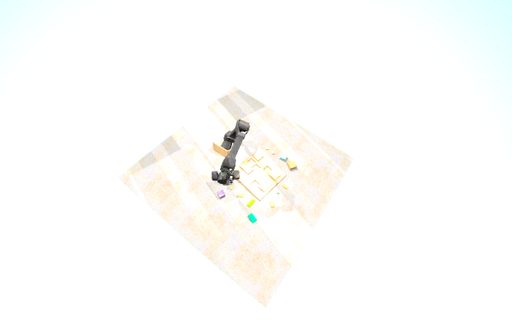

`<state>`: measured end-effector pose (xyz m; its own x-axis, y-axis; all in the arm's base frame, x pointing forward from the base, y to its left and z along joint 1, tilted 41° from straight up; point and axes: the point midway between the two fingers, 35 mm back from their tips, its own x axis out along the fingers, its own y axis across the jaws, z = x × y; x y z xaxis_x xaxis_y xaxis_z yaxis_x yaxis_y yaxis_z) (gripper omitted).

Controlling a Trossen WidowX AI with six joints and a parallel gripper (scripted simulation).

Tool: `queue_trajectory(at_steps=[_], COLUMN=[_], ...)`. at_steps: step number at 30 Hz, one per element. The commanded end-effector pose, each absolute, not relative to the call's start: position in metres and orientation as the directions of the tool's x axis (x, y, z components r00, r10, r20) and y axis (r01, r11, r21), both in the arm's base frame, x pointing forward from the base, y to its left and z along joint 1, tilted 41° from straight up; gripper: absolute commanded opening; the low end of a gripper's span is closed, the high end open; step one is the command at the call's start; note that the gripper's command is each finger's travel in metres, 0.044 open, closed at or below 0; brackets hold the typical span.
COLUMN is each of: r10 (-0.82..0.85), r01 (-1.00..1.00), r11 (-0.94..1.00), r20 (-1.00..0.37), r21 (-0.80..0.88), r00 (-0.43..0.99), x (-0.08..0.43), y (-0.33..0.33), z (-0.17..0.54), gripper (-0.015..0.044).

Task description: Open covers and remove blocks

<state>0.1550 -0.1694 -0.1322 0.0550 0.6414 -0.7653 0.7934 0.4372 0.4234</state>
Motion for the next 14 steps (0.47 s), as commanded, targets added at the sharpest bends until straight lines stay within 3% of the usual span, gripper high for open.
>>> queue_trajectory(at_steps=[1, 14], r10=[0.636, 0.606], r01=[0.791, 0.780], r11=[0.443, 0.476], r20=[-0.770, -0.794], r21=[0.422, 0.406], r00=[0.054, 0.043], x=[0.155, 0.154], y=[-0.180, -0.201], z=[-0.120, -0.096], gripper=[0.0440, 0.0440])
